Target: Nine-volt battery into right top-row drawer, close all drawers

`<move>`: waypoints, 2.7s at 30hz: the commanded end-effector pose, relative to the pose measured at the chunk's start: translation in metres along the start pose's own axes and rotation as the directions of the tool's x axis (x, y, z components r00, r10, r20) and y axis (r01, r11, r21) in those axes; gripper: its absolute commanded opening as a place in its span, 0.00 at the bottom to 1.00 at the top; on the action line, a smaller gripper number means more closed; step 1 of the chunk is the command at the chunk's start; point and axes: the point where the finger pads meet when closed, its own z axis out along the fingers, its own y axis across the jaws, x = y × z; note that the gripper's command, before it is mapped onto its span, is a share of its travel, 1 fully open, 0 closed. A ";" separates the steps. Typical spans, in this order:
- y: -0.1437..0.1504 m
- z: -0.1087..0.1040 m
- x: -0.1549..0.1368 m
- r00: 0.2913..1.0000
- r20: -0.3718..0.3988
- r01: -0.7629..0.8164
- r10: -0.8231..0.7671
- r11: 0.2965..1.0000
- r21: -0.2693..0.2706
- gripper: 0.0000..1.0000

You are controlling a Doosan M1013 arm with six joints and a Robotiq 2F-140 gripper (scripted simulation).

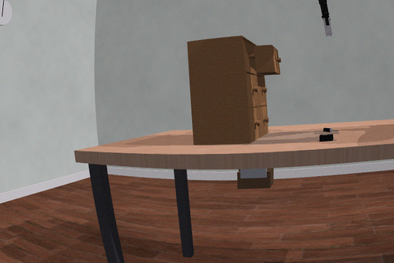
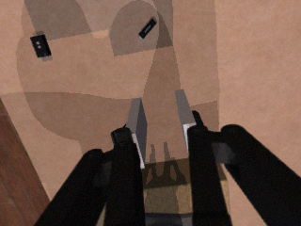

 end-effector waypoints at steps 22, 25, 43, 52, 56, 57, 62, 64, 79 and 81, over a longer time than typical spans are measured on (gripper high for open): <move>-0.105 0.127 0.060 0.451 0.008 0.893 -0.893 0.451 -0.001 0.20; -0.127 0.151 0.065 0.269 0.012 0.963 -0.963 0.269 -0.001 0.20; -0.232 0.262 0.064 -0.596 0.026 0.803 -0.802 -0.596 0.015 0.20; -0.261 0.293 0.056 -0.894 0.024 0.448 -0.447 -0.894 0.026 0.20; -0.262 0.294 0.055 -0.951 0.020 0.309 -0.308 -0.951 0.025 0.20; -0.262 0.294 0.055 -0.951 0.020 0.309 -0.308 -0.951 0.025 0.20; -0.262 0.294 0.055 -1.000 0.000 0.031 -0.031 -1.000 0.000 0.26; -0.262 0.294 0.055 -1.000 0.000 0.031 -0.031 -1.000 0.000 0.26; -0.262 0.294 0.055 -1.000 0.000 0.031 -0.031 -1.000 0.000 0.26; -0.262 0.294 0.055 -1.000 0.000 0.031 -0.031 -1.000 0.000 0.26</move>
